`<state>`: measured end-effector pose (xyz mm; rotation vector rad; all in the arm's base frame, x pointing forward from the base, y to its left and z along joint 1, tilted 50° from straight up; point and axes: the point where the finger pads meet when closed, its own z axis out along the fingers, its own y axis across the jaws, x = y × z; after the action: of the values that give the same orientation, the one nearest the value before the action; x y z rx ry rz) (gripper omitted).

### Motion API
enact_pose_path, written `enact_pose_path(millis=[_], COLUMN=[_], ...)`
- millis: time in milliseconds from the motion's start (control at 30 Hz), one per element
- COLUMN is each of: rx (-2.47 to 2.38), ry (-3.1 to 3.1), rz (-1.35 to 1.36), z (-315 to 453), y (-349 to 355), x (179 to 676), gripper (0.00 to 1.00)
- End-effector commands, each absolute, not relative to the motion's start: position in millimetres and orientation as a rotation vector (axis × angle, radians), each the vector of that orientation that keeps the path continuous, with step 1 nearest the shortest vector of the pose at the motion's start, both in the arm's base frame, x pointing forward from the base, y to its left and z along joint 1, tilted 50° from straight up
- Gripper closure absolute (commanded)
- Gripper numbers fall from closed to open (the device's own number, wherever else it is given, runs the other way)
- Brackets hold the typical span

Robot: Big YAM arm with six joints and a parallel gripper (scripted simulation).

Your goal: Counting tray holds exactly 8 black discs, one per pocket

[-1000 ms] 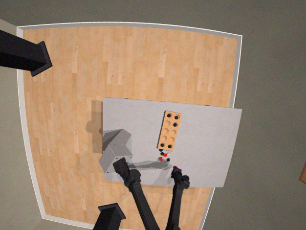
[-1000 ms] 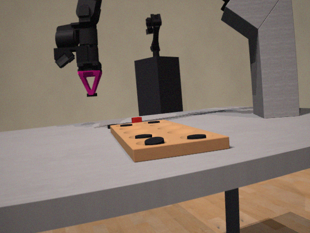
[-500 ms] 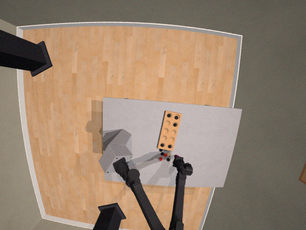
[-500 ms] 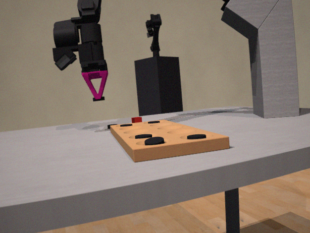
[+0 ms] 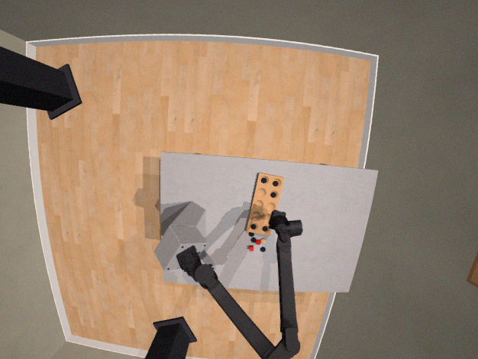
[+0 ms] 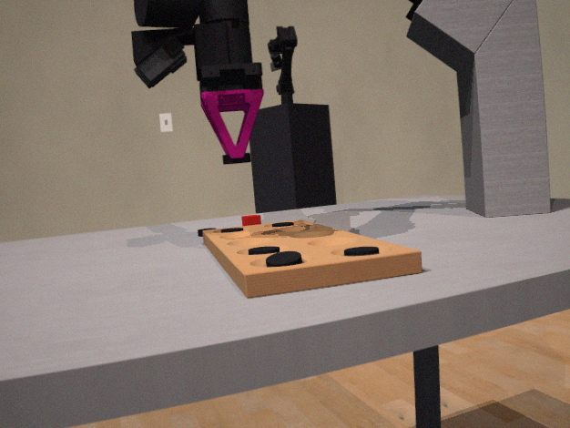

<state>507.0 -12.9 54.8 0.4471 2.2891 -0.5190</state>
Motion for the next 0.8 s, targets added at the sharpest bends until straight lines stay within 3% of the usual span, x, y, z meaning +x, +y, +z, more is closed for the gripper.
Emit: enact_pose_path(millis=[0,133,500,767], rx=[0.523,0.57,0.535,0.503], ry=[2.252,2.213,2.253,2.225], rz=[-0.475,-0.471,-0.496,-0.462], z=[47.4,64.7,-7.2,10.1], y=[8.4,-8.2,-50.3,-32.2], x=[509.7,513.3,555.6,563.6], gripper=[1.0,1.0,1.0,1.0])
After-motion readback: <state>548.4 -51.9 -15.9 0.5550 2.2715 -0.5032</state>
